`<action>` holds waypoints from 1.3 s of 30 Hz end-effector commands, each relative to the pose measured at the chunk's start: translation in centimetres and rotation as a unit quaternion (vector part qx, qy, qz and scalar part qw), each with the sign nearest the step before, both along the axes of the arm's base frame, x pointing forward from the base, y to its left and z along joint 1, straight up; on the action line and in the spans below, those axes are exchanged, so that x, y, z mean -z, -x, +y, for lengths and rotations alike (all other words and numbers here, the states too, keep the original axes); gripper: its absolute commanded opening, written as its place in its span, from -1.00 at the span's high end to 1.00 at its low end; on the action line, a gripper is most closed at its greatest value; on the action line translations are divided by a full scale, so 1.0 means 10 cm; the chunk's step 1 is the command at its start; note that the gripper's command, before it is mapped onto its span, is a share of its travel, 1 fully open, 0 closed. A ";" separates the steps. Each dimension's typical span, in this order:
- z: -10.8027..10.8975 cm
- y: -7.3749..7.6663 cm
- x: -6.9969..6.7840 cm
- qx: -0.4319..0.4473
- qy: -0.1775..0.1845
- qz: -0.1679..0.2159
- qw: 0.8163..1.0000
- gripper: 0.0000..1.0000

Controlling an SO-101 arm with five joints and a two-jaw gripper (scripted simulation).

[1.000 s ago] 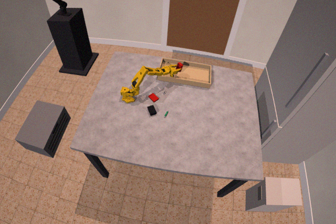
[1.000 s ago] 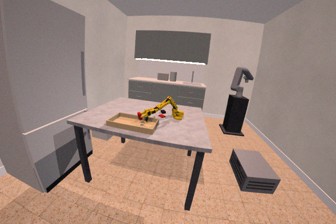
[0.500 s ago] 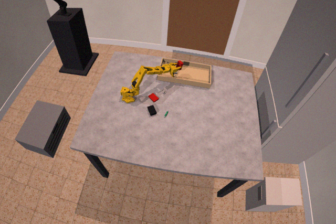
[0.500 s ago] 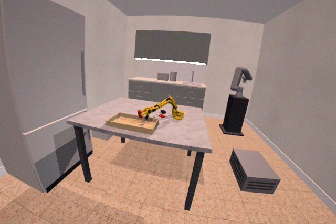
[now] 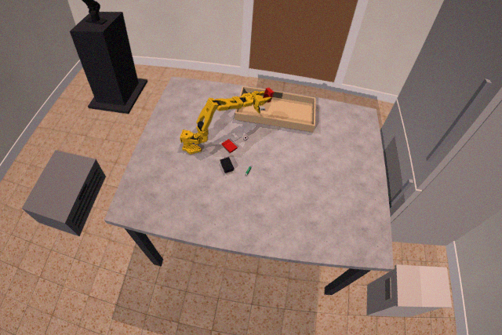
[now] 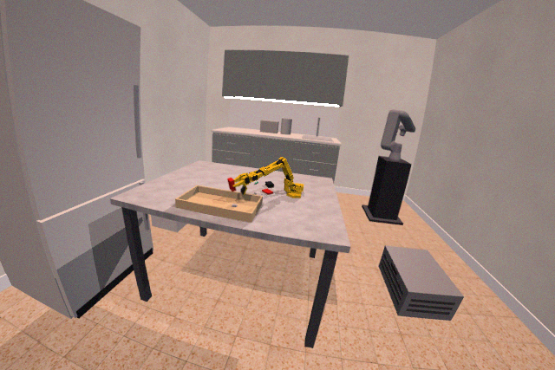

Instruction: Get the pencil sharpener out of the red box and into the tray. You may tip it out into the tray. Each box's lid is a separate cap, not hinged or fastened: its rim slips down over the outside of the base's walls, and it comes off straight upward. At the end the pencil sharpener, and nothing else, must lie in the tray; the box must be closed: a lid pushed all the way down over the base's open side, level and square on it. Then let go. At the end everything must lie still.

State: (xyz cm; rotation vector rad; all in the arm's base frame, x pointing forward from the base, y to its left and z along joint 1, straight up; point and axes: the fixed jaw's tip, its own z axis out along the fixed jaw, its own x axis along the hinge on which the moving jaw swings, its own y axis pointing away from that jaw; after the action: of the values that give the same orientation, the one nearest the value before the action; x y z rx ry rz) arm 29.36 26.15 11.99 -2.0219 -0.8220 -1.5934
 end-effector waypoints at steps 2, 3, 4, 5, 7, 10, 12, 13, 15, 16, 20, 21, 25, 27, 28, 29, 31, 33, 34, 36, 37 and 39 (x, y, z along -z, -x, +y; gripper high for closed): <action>-0.06 0.00 -0.31 0.004 -0.021 -0.029 0.999 0.55; -0.06 0.00 -0.32 0.004 -0.020 -0.029 0.999 0.55; -0.06 0.00 -0.34 0.004 -0.020 -0.029 0.999 0.55; -0.07 0.01 -0.35 0.004 -0.020 -0.030 0.999 0.55; -0.08 0.01 -0.38 0.005 -0.019 -0.030 0.999 0.55; -0.09 0.02 -0.42 0.005 -0.019 -0.031 0.999 0.55; -0.10 0.03 -0.45 0.005 -0.018 -0.031 0.999 0.55; -0.10 0.03 -0.46 0.005 -0.018 -0.031 0.999 0.55; -0.11 0.04 -0.49 0.005 -0.017 -0.032 0.999 0.55; -0.12 0.04 -0.50 0.005 -0.017 -0.032 0.999 0.55; -0.13 0.05 -0.53 0.006 -0.017 -0.032 0.999 0.55; -0.13 0.05 -0.54 0.006 -0.016 -0.033 0.999 0.55; -0.15 0.07 -0.59 0.006 -0.016 -0.033 0.999 0.55; -0.16 0.08 -0.61 0.006 -0.015 -0.034 0.999 0.55; -0.16 0.08 -0.62 0.006 -0.015 -0.034 0.999 0.55; -0.17 0.08 -0.63 0.006 -0.015 -0.034 0.999 0.55; -0.18 0.09 -0.65 0.006 -0.014 -0.035 0.999 0.55; -0.19 0.10 -0.67 0.007 -0.014 -0.035 0.999 0.55; -0.19 0.10 -0.68 0.007 -0.014 -0.035 0.999 0.55; -0.19 0.10 -0.68 0.007 -0.014 -0.035 0.999 0.55; -0.19 0.10 -0.69 0.007 -0.014 -0.035 0.999 0.55; -0.20 0.11 -0.71 0.007 -0.013 -0.036 0.999 0.55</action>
State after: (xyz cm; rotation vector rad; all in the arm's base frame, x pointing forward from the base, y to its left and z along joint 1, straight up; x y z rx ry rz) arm 28.42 24.81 16.49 -2.0230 -0.8354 -1.6129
